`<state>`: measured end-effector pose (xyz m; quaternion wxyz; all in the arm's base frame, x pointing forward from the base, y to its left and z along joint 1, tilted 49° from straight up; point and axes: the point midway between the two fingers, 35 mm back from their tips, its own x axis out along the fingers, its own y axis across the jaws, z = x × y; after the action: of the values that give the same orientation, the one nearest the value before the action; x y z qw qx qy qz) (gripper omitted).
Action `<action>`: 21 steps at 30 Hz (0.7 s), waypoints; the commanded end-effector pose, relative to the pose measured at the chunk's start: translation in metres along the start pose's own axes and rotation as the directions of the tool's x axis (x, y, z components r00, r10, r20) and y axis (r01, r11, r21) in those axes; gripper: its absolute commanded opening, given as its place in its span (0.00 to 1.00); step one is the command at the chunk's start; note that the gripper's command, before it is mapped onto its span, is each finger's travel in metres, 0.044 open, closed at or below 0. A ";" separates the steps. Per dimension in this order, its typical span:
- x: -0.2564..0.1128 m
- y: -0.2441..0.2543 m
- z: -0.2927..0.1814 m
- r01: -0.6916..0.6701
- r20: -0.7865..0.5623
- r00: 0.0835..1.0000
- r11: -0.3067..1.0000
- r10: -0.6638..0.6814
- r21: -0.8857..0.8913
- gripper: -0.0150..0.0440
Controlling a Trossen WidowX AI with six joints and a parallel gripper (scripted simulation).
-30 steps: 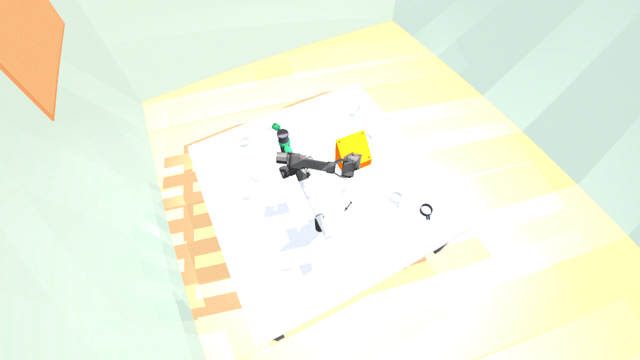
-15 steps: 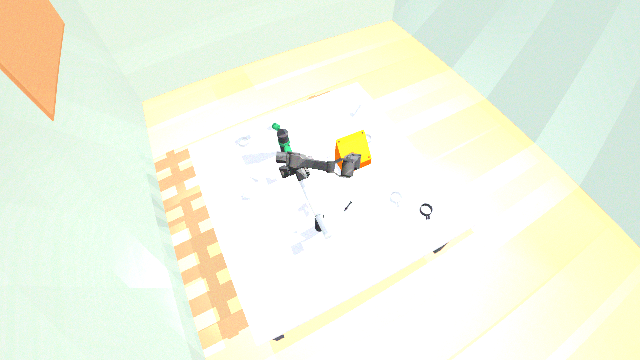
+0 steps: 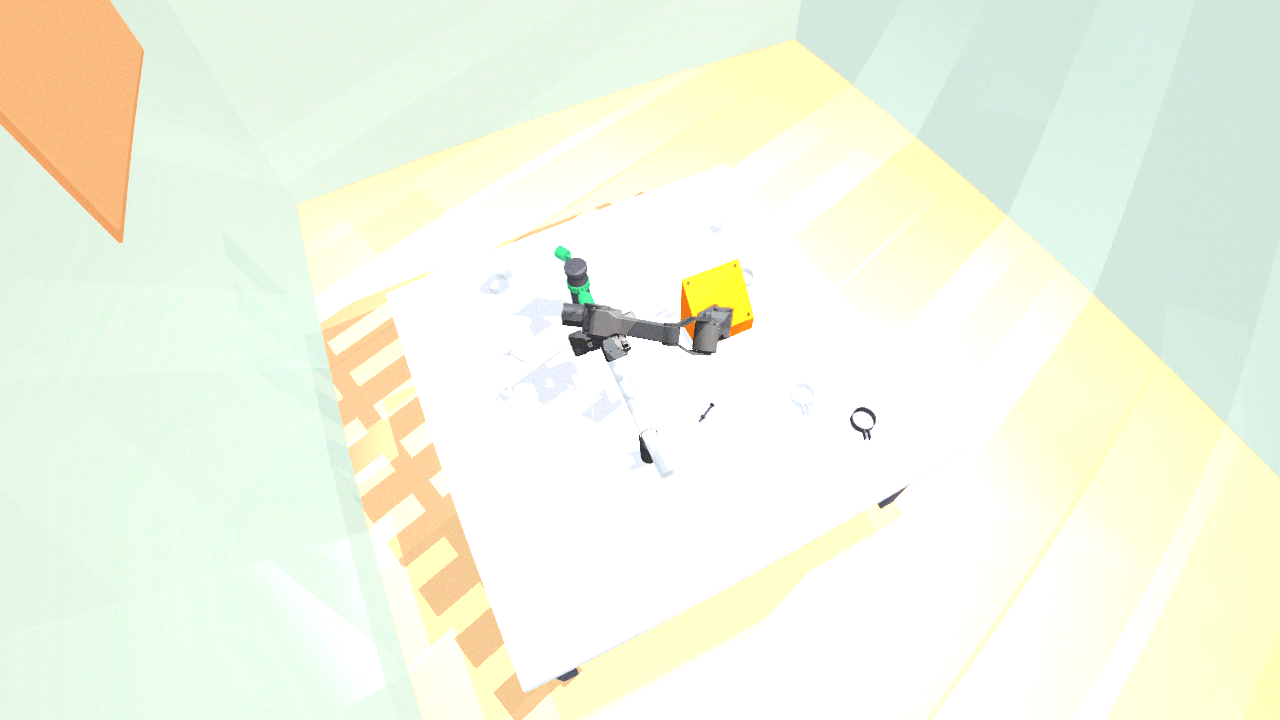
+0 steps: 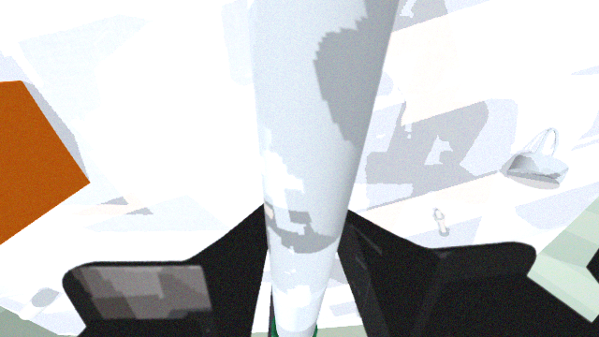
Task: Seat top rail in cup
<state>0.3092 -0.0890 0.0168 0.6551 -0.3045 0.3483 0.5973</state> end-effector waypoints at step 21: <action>-0.003 0.001 -0.002 0.000 -0.010 1.000 1.000 0.000 0.002 0.25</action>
<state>0.3083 -0.0890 0.0169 0.6542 -0.3031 0.3497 0.5982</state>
